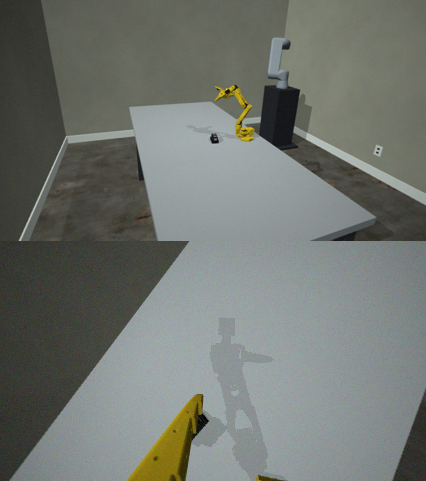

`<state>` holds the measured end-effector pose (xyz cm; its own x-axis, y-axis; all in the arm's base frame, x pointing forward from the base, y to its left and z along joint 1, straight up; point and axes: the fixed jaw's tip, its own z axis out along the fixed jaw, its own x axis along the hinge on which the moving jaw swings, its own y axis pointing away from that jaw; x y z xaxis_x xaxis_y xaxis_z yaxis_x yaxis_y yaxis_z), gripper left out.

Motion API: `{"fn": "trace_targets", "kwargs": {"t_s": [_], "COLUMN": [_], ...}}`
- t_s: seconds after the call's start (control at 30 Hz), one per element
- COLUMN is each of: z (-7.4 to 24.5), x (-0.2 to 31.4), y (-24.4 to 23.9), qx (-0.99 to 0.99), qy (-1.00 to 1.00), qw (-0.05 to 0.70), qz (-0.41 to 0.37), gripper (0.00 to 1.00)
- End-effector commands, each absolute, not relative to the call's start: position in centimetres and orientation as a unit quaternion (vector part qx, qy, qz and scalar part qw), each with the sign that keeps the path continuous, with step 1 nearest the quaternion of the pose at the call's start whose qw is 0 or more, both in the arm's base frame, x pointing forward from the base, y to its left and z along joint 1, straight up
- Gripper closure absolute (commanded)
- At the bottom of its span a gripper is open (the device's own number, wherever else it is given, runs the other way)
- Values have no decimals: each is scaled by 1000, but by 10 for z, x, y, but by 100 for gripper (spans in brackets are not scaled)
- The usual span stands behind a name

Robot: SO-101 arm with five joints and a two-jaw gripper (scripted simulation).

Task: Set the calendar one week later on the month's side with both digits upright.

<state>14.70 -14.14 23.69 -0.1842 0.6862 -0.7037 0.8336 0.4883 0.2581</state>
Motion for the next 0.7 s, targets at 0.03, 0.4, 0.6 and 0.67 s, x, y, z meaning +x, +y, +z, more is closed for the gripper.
{"fn": "trace_targets", "kwargs": {"t_s": [0.03, 0.4, 0.6, 0.67], "z": [237, 237, 237, 237], "x": [147, 147, 147, 147], "y": [-141, -141, -141, -141], "qx": [497, 497, 497, 497], "qy": [763, 763, 763, 763], "qw": [402, 402, 402, 402], "qz": [-92, -92, -92, -92], "gripper": [0, 0, 0, 0]}}
